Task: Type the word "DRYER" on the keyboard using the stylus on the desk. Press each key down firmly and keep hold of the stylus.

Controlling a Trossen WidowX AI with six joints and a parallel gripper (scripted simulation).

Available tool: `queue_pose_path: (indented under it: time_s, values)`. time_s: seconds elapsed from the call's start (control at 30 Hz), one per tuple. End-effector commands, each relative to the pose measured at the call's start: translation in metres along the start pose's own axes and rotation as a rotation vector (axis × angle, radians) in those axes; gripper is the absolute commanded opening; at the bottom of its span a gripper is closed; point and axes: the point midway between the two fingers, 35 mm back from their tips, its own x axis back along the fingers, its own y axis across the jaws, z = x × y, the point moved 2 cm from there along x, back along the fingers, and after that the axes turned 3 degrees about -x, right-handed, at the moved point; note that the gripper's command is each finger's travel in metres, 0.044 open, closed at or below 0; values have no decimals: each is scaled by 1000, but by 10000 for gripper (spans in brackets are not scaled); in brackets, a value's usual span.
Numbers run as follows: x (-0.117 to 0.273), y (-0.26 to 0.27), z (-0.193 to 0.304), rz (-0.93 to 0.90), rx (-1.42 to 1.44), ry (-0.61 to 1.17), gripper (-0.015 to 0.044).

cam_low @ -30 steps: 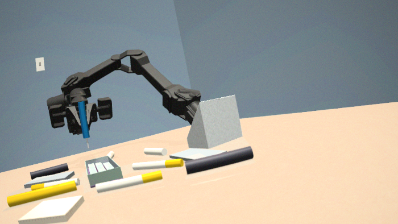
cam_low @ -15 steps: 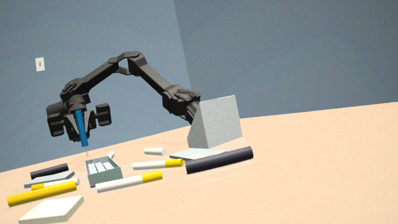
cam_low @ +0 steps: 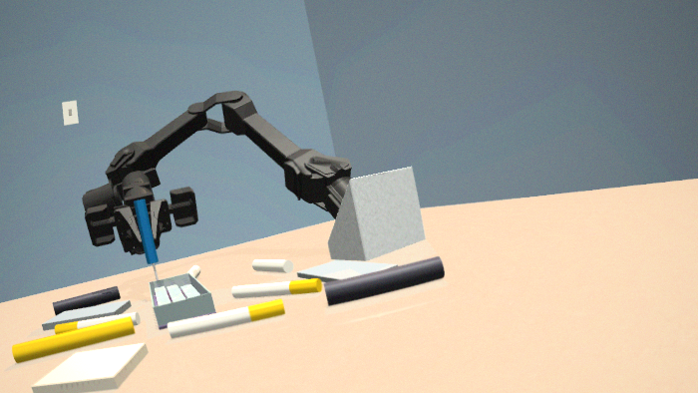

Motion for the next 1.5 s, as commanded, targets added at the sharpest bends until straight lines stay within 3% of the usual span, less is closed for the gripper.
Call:
queue_pose_path:
  time_s: [0.0, 0.17, 0.27, 0.3, 1.47]
  values:
    - [-1, 0, 1, 0, 4, 7, 0]
    - [-1, 0, 1, 0, 4, 7, 0]
    - [-2, 0, 2, 0, 4, 7, 79]
    - [-2, 0, 2, 0, 4, 7, 81]
    - [-11, 1, -14, 0, 4, 6, 81]
